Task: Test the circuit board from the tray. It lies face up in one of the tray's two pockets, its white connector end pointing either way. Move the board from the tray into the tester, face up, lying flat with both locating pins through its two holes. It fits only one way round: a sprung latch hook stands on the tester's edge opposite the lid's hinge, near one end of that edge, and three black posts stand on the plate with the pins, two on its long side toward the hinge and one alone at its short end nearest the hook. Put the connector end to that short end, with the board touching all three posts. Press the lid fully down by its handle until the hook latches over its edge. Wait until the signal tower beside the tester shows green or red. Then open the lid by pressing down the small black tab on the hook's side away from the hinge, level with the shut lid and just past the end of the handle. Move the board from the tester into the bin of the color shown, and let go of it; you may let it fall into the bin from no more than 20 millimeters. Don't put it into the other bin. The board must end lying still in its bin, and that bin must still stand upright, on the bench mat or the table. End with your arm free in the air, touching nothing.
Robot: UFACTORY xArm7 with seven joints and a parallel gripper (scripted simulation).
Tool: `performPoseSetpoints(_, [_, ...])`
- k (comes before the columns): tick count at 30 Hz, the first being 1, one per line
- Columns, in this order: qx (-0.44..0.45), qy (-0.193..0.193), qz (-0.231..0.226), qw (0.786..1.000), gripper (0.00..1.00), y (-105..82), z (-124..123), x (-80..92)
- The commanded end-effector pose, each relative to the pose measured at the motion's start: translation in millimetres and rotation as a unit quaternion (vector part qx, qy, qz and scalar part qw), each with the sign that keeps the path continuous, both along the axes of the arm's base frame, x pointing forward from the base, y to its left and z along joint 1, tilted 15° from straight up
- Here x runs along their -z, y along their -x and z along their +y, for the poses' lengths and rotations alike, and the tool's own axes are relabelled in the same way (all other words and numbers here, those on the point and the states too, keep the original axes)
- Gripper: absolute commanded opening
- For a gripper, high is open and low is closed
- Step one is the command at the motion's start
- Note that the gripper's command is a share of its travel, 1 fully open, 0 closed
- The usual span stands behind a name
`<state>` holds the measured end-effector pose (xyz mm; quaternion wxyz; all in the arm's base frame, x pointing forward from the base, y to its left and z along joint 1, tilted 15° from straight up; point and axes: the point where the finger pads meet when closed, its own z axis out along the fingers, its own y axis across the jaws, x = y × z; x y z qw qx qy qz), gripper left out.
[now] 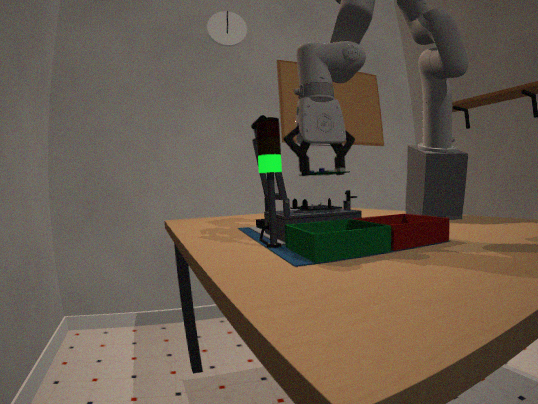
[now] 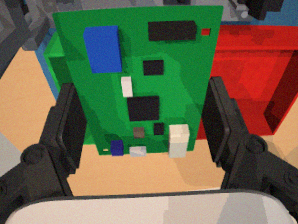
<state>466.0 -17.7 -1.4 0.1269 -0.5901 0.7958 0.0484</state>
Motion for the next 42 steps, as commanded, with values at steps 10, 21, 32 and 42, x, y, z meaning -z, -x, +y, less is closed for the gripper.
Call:
performPoseSetpoints(10, [0.001, 0.004, 0.001, 1.0, 0.79, -40.3, 63.2, 1.7])
performPoseSetpoints(21, [0.001, 0.004, 0.001, 1.0, 0.79, -56.4, 91.0, 2.6])
performPoseSetpoints(32, [0.001, 0.004, 0.001, 1.0, 0.79, -59.0, 95.6, 2.7])
performPoseSetpoints(42, [0.001, 0.004, 0.001, 1.0, 0.79, -59.2, 95.8, 3.8])
